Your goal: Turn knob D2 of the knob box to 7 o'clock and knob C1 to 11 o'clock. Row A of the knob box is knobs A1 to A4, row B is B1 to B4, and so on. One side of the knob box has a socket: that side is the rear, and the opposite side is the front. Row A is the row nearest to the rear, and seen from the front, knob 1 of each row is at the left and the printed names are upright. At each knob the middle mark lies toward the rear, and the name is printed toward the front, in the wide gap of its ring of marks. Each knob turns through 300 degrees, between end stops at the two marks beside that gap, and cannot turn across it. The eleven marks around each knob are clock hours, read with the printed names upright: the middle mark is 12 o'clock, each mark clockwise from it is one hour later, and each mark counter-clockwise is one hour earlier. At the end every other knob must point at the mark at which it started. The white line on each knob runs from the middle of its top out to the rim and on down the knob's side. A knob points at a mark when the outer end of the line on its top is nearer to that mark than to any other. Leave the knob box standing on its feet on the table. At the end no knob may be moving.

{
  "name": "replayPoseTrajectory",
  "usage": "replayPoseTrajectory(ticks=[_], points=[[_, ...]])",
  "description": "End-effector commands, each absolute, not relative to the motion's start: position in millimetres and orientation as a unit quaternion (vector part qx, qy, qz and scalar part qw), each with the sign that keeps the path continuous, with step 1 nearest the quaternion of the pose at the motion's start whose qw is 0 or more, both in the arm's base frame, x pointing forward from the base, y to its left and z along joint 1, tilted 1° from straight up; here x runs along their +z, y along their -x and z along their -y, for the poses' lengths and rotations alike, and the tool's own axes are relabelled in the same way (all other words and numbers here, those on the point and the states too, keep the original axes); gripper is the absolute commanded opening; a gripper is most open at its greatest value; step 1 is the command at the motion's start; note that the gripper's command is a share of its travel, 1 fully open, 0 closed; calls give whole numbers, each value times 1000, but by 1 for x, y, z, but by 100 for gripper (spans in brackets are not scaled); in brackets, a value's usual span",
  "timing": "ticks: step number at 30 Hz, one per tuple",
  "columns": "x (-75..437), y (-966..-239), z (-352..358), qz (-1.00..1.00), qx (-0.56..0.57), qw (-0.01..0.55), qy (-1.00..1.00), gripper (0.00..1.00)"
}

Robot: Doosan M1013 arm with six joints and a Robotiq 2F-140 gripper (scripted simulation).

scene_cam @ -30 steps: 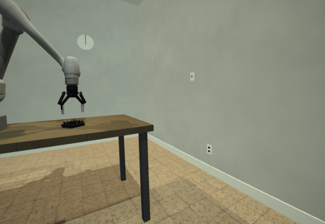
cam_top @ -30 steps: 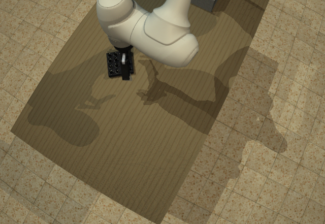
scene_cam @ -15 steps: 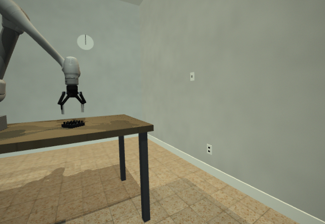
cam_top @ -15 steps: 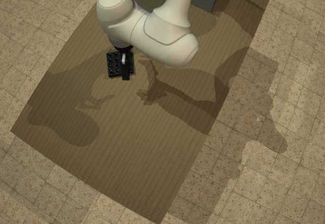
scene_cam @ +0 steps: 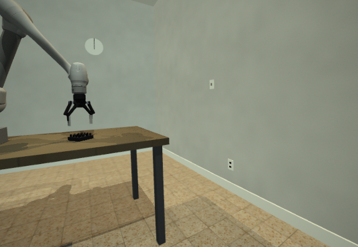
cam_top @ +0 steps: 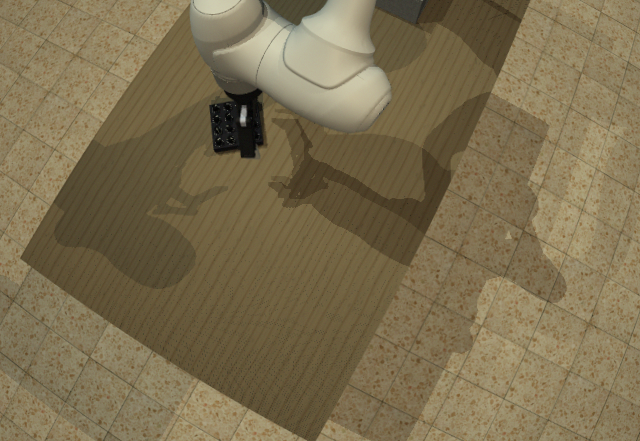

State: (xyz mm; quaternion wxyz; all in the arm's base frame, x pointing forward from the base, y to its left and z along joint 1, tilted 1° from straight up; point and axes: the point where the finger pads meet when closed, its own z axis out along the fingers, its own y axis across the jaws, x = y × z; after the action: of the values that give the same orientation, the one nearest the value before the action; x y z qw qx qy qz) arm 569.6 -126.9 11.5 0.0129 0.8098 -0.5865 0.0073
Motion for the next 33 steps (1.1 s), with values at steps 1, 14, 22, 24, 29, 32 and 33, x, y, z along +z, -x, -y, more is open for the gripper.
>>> replayPoseTrajectory(ticks=[1, 14, 22, 24, 29, 32, 33], points=[[13, -569, 129, 586, 10, 13, -810, 100], [13, -569, 128, 585, 9, 12, -811, 100], [13, -565, 120, 585, 7, 8, -811, 100], [12, -563, 117, 585, 7, 8, -811, 100], [12, -560, 111, 585, 7, 8, -811, 100], [12, -556, 105, 585, 7, 8, -811, 100], [12, -555, 103, 585, 7, 8, -811, 100]])
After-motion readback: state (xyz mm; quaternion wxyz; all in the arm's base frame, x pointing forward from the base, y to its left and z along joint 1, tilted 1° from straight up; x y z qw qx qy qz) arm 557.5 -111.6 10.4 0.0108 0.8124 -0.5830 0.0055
